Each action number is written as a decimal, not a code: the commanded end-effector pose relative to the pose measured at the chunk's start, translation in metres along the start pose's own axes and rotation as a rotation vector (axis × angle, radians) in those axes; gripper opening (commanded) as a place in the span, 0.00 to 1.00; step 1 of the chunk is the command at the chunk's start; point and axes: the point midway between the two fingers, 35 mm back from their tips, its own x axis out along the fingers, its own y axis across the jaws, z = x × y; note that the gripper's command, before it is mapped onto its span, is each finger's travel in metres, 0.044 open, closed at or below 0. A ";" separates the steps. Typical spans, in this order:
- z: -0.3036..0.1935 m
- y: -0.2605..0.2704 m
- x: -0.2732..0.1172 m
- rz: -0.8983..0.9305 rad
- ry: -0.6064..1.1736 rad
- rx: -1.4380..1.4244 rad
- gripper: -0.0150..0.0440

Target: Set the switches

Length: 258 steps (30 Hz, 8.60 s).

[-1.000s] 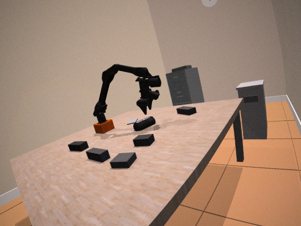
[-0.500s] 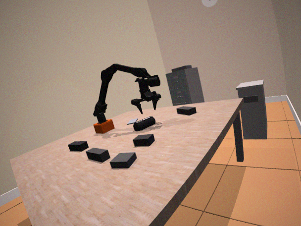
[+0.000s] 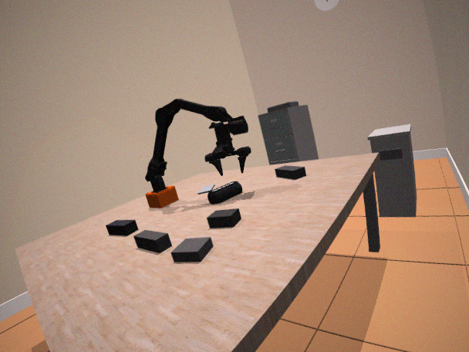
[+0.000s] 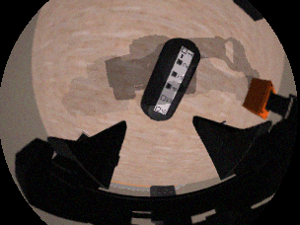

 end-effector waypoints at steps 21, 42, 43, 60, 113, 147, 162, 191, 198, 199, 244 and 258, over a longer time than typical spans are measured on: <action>-0.004 -0.005 0.007 0.041 -0.023 0.465 1.00; -0.003 -0.003 0.040 0.044 -0.022 0.465 1.00; -0.003 -0.003 0.042 0.044 -0.022 0.465 1.00; -0.002 -0.003 0.062 0.046 -0.021 0.466 0.87; 0.003 -0.007 0.041 0.046 -0.021 0.466 0.82; 0.014 -0.014 0.016 0.045 -0.022 0.466 0.82; 0.018 -0.020 0.009 0.045 -0.023 0.466 0.82; 0.032 -0.027 -0.009 0.045 -0.024 0.466 0.82; 0.035 -0.029 -0.013 0.045 -0.024 0.466 0.82; 0.036 -0.030 -0.013 0.045 -0.024 0.466 0.82; 0.062 -0.044 -0.034 0.044 -0.027 0.466 0.82; 0.072 -0.049 -0.038 0.044 -0.027 0.466 0.82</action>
